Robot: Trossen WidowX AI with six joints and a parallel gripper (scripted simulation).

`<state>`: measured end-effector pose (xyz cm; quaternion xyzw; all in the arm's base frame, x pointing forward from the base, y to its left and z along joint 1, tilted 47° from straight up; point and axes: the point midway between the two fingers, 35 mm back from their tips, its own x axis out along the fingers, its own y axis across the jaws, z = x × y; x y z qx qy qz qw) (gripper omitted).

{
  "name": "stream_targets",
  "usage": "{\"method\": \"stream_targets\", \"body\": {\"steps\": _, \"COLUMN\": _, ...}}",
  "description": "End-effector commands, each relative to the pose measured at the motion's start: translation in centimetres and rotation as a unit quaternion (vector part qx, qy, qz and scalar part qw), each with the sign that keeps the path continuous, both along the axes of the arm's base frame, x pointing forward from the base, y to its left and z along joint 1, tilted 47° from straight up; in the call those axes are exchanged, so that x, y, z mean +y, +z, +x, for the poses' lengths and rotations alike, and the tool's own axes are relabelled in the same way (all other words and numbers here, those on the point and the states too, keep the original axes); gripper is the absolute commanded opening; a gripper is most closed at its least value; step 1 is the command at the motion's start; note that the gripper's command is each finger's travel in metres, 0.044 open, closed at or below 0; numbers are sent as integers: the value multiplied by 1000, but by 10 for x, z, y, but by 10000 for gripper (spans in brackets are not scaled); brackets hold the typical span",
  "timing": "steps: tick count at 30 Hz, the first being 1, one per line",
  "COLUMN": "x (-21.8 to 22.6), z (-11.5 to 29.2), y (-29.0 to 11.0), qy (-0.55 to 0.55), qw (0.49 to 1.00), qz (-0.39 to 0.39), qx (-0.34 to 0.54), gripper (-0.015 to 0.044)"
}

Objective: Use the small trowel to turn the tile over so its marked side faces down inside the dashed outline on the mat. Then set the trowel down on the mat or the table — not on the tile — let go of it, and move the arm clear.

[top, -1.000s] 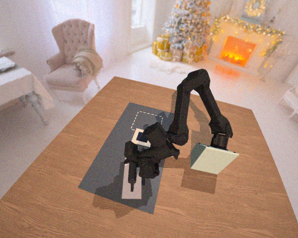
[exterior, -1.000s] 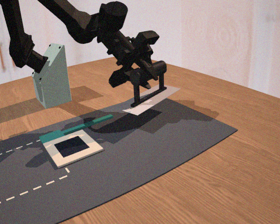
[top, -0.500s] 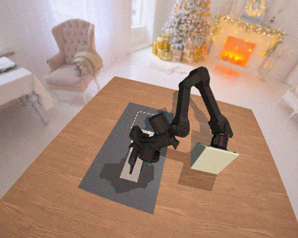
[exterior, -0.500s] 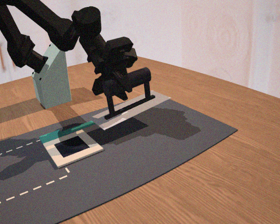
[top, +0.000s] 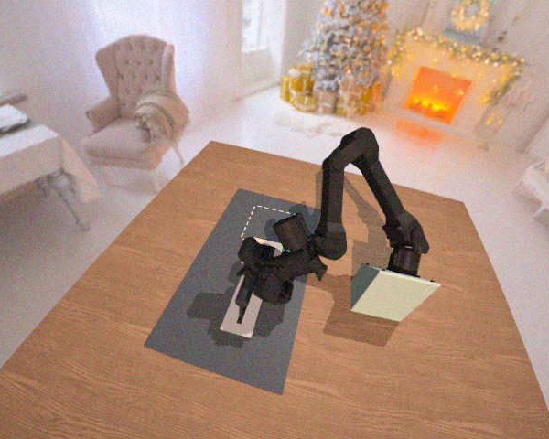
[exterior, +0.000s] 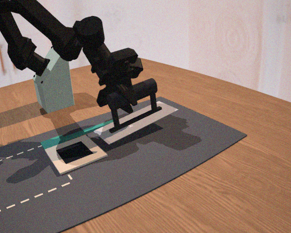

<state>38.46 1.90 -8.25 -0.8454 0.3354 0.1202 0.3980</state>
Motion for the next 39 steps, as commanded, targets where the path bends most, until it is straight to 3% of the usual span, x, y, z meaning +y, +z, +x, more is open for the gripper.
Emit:
{"method": "stream_targets", "body": {"steps": 1, "x": -2, "z": 1, "y": -3, "qy": 6, "qw": 1000, "qz": 1, "qx": -1, "gripper": 0}}
{"method": "stream_targets", "body": {"steps": 12, "x": -11, "z": -1, "y": -11, "qy": 6, "qw": 1000, "qz": 0, "qx": -1, "gripper": 0}}
{"method": "stream_targets", "body": {"steps": 39, "x": -41, "z": -2, "y": 21, "qy": 6, "qw": 1000, "qz": -1, "qx": 0, "gripper": 0}}
